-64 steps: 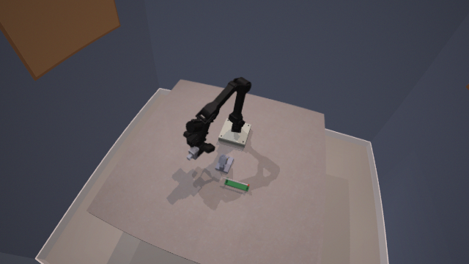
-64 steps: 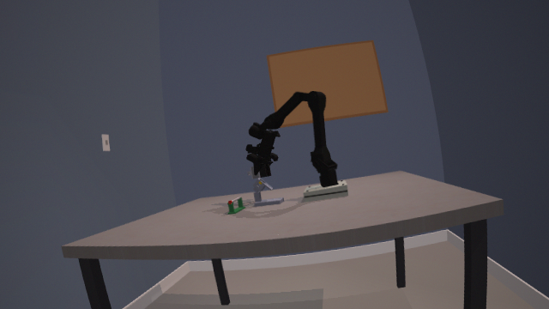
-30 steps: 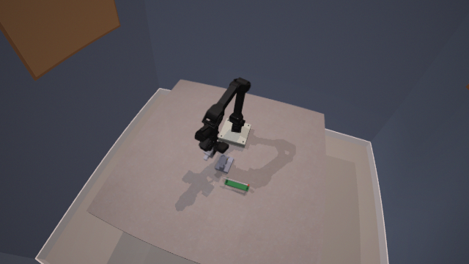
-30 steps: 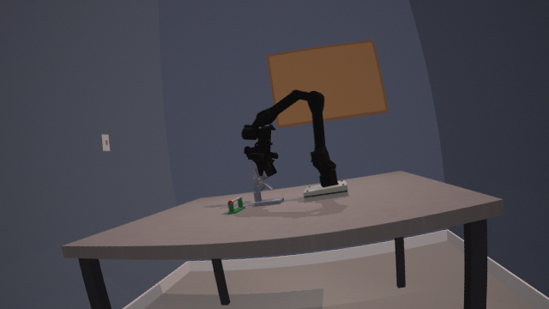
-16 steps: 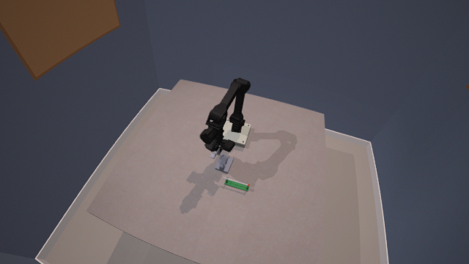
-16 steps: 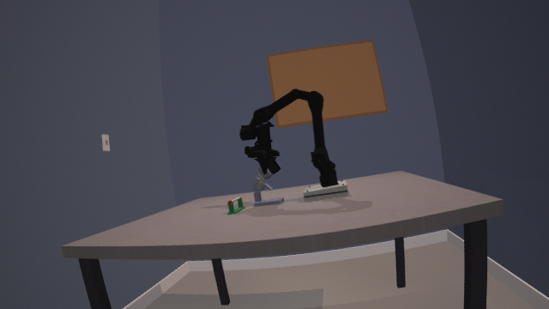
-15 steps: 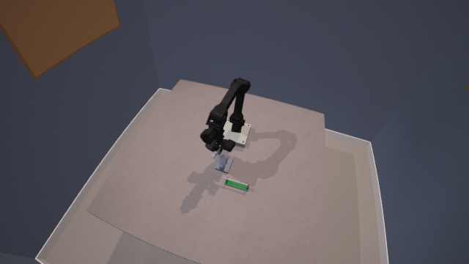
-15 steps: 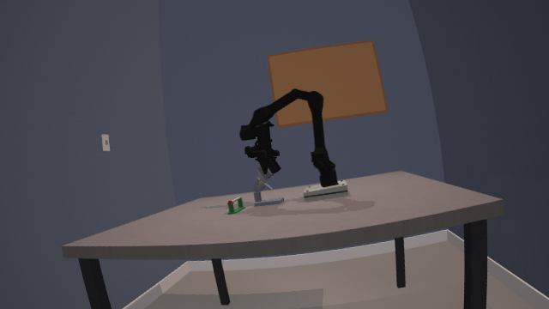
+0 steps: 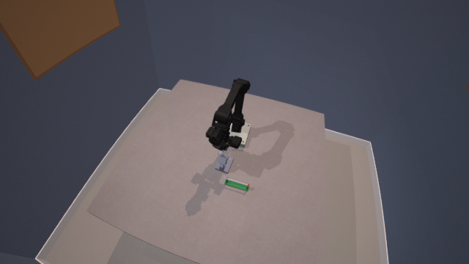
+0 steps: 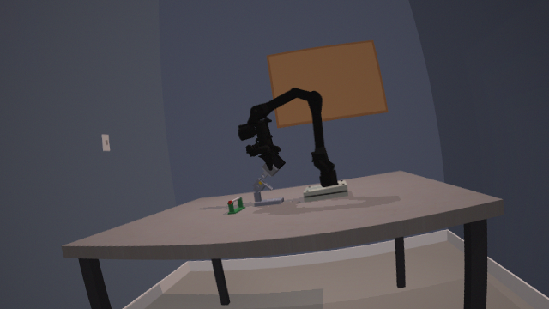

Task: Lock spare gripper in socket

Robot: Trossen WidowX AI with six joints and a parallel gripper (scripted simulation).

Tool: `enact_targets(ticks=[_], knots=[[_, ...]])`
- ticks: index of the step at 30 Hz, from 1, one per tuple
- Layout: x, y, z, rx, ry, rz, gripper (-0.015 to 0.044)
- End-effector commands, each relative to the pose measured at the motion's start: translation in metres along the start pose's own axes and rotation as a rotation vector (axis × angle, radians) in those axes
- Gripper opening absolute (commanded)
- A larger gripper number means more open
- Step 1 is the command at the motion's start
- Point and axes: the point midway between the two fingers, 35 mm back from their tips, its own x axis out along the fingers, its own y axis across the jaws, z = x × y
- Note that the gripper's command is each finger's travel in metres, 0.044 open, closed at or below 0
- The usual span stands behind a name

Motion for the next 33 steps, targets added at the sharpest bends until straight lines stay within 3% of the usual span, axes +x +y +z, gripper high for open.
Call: enact_targets(ticks=[1, 11, 33], knots=[[-0.005, 0.007, -0.007, -0.018, 0.034, -0.005, 0.0000], [-0.012, 0.019, -0.028, -0.064, 0.123, -0.021, 0.0000], [0.007, 0.020, -0.004, -0.068, 0.110, -0.013, 0.0000]])
